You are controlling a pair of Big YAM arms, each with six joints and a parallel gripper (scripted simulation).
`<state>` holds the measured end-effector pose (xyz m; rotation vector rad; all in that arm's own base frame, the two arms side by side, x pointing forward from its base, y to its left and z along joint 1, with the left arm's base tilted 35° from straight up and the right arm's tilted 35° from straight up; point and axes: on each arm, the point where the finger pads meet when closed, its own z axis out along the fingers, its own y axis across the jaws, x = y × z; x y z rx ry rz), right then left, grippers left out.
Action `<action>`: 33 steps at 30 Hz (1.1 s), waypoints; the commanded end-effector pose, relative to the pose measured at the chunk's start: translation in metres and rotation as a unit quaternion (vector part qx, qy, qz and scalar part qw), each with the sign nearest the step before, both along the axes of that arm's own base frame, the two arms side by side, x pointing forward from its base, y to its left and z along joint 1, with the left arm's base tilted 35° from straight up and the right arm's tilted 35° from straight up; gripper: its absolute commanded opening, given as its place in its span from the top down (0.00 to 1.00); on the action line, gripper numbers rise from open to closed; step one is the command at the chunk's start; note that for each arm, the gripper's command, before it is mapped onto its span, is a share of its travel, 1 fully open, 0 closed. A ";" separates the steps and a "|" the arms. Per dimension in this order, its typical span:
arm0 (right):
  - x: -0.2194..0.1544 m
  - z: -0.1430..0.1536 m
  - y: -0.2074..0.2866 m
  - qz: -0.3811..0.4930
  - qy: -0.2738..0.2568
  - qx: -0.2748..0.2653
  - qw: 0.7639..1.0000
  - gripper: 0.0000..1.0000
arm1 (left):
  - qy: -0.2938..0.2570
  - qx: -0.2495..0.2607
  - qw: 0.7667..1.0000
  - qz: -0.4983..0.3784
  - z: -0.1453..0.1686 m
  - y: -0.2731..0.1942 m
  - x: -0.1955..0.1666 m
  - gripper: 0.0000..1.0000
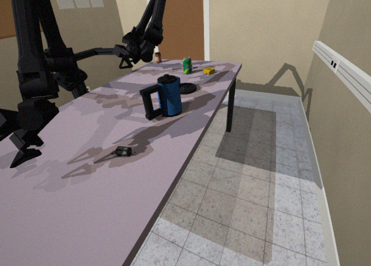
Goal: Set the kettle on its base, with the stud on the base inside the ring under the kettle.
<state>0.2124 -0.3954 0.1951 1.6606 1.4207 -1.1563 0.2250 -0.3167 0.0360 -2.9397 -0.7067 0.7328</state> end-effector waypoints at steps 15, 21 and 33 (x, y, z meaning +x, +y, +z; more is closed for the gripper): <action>-0.001 0.011 -0.003 -0.005 -0.011 -0.011 1.000 0.00 | -0.002 -0.006 1.000 -0.005 0.005 -0.004 -0.001 0.00; 0.007 0.015 -0.001 0.008 -0.001 -0.009 1.000 0.17 | -0.016 -0.005 1.000 0.012 0.003 -0.008 -0.004 0.00; 0.075 0.036 0.036 0.156 0.089 0.016 0.984 0.17 | -0.232 -0.100 0.950 0.184 -0.016 -0.058 0.035 0.00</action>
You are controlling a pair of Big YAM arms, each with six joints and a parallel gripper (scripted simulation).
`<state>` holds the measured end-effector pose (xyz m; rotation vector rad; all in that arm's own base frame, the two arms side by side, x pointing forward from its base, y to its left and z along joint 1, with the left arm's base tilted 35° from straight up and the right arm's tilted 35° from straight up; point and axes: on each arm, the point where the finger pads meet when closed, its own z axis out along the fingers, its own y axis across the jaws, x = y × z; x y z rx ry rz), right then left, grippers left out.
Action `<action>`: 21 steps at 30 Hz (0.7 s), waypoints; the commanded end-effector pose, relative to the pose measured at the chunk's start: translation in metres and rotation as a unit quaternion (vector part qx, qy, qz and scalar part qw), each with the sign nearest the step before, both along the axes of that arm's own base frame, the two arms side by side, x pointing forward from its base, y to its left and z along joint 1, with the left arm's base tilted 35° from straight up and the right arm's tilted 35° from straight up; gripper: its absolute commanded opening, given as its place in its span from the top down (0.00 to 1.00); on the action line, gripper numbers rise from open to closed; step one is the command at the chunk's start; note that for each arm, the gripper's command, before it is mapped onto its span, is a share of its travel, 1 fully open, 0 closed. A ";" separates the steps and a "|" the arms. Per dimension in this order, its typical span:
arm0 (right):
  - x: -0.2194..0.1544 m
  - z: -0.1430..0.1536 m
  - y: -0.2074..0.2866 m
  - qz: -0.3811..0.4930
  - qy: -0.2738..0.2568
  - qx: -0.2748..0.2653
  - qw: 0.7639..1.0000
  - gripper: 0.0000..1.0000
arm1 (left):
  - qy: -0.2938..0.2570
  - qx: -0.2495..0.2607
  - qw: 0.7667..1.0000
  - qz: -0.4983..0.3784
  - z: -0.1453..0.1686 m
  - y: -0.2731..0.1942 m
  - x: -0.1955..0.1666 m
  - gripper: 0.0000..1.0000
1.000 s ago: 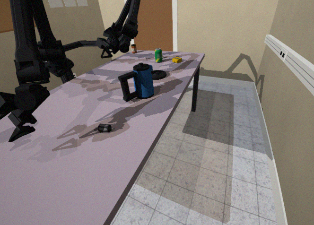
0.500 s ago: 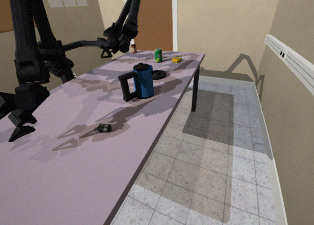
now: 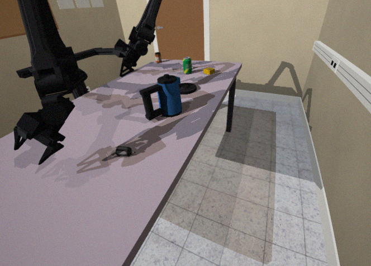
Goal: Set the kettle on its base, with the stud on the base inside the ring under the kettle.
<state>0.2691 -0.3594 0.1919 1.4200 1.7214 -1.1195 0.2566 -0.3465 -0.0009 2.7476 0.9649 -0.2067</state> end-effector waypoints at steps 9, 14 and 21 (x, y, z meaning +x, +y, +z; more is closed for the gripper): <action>0.102 0.057 0.075 0.241 0.125 -0.006 0.962 0.17 | -0.168 -0.195 0.948 0.185 0.056 -0.058 0.023 0.00; 0.142 0.068 0.130 0.357 0.182 -0.014 0.916 0.17 | -0.199 -0.275 0.909 0.242 0.082 -0.065 0.026 0.00; 0.182 0.084 0.218 0.513 0.263 -0.047 0.816 0.17 | -0.210 -0.384 0.842 0.315 0.122 -0.064 0.023 0.00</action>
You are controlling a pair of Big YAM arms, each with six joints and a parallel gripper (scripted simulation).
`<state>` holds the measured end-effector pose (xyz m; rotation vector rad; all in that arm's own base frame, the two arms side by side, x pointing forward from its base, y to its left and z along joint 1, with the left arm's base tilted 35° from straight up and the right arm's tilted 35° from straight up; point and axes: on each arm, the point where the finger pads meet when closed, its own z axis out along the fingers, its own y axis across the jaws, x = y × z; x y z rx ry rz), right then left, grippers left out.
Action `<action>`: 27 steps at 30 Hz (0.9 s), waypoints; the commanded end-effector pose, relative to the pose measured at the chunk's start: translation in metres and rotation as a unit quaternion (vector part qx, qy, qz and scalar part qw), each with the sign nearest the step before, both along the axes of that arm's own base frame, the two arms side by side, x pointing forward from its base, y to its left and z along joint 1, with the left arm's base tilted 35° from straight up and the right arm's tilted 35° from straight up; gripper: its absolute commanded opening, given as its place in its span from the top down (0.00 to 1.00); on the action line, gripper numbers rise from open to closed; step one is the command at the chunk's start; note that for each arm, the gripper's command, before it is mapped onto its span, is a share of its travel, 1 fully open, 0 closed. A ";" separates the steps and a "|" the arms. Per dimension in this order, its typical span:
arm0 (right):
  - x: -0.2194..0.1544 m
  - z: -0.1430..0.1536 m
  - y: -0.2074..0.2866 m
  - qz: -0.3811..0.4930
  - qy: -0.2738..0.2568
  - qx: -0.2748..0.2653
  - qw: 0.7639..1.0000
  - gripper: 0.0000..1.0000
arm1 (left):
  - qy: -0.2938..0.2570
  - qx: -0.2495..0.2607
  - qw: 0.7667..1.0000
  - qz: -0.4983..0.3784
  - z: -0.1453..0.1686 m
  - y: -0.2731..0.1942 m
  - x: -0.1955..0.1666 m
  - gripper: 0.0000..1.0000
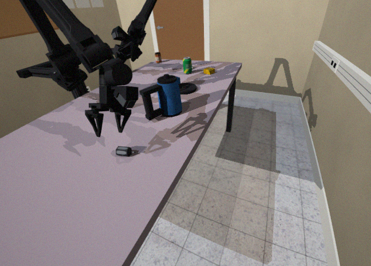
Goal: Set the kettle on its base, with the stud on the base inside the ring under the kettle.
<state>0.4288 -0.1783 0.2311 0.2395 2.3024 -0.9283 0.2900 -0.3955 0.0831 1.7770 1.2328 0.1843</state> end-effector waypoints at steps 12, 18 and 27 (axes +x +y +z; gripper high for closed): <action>0.038 0.075 0.227 0.447 0.131 -0.132 0.875 0.17 | -0.034 -0.339 0.934 0.109 0.109 0.015 -0.029 0.00; 0.001 -0.014 0.257 0.522 0.245 -0.114 0.809 0.17 | -0.043 -0.384 0.914 0.122 0.124 0.029 -0.035 0.00; -0.010 -0.008 0.288 0.571 0.248 -0.114 0.774 0.17 | -0.047 -0.414 0.900 0.127 0.138 0.031 -0.037 0.00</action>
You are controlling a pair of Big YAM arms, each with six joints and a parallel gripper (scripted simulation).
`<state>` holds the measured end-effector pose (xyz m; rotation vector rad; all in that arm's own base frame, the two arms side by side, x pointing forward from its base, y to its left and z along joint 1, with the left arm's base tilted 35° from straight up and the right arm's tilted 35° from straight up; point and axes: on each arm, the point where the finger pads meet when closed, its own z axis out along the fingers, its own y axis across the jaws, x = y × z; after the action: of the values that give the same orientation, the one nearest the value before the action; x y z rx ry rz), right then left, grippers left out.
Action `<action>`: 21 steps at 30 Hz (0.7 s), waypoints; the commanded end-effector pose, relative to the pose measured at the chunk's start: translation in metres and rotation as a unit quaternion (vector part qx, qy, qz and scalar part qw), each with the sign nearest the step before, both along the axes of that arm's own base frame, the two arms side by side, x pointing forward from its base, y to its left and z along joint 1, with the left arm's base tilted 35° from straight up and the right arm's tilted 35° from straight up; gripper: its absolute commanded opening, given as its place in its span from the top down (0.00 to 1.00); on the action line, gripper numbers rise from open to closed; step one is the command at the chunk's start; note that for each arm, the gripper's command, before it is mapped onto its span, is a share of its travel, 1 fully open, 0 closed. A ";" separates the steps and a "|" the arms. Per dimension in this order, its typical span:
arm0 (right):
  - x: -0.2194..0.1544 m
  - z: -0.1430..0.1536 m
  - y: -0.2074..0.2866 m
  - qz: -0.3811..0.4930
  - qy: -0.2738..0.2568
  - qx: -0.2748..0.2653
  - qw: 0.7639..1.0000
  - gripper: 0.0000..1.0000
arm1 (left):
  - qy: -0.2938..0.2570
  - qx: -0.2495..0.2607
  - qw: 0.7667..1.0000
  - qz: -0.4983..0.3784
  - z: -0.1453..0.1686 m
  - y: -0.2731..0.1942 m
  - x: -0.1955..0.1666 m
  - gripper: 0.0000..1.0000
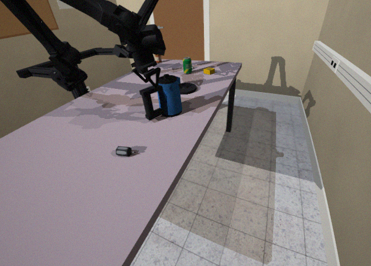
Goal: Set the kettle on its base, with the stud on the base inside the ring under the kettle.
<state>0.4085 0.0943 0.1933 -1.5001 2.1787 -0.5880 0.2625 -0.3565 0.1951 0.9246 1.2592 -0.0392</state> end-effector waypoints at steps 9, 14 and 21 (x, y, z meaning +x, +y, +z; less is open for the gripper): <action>0.024 0.022 0.004 0.015 -0.024 0.003 1.000 0.17 | -0.012 -0.044 0.999 -0.012 0.026 -0.008 -0.009 0.00; 0.030 0.018 0.004 0.016 -0.024 0.003 1.000 0.17 | -0.012 -0.044 0.999 -0.012 0.026 -0.008 -0.009 0.00; 0.029 0.001 0.001 0.016 -0.014 0.000 1.000 0.17 | -0.007 -0.025 1.000 -0.006 0.015 -0.004 -0.006 0.00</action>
<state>0.4217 0.0916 0.1777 -1.5233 2.1826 -0.5857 0.2627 -0.3562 0.1961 0.9161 1.2603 -0.0434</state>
